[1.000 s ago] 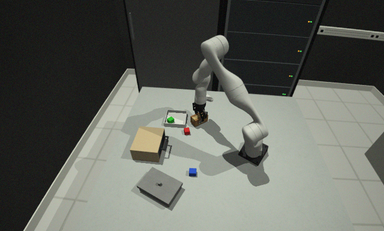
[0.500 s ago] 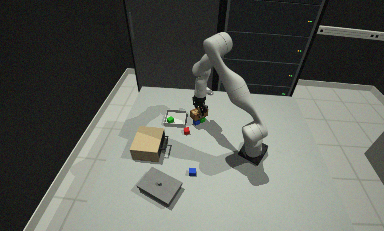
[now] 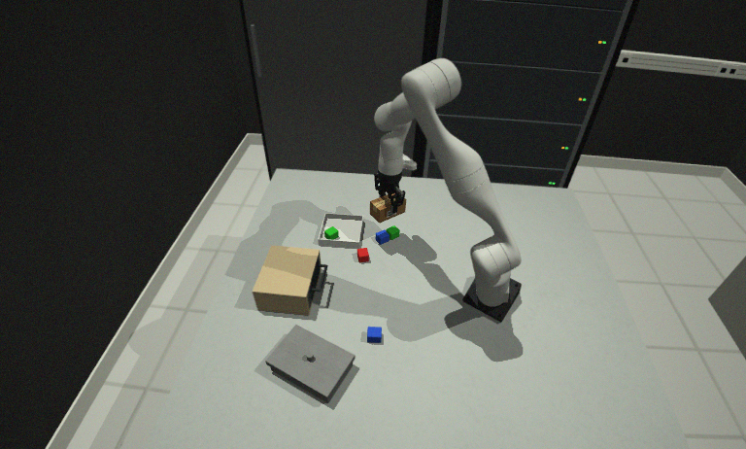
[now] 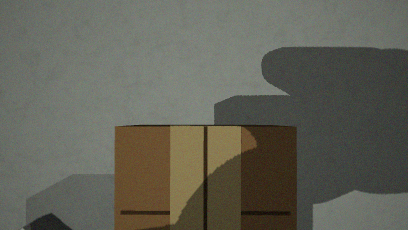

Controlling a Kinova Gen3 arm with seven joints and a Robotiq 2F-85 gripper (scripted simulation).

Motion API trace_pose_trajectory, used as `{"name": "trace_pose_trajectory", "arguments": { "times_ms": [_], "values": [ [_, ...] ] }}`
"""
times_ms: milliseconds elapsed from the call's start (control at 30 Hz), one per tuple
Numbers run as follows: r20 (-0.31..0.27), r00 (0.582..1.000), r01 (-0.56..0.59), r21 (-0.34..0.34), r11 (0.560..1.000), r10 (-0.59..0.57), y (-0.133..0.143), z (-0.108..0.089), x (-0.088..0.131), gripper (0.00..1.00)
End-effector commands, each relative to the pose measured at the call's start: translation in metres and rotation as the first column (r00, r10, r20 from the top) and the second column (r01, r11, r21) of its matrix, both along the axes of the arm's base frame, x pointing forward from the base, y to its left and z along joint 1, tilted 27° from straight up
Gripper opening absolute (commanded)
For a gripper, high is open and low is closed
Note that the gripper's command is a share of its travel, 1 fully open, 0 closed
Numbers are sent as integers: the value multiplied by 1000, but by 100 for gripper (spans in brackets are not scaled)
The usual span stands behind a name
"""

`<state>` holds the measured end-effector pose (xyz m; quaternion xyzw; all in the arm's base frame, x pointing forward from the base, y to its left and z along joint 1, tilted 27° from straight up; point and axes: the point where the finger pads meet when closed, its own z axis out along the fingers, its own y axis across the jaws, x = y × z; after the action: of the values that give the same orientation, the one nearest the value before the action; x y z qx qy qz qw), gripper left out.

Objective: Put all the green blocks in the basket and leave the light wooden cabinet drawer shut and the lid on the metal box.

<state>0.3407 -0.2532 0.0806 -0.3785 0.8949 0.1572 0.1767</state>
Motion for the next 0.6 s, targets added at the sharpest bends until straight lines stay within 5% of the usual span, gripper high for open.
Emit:
{"name": "trace_pose_trajectory", "arguments": {
  "times_ms": [0,567],
  "values": [
    [1,1000,5,-12,1000,-5,-10,15,-3,67],
    [-6,1000,6,-12,1000,-6,-17,30,-9,67]
  ]
}}
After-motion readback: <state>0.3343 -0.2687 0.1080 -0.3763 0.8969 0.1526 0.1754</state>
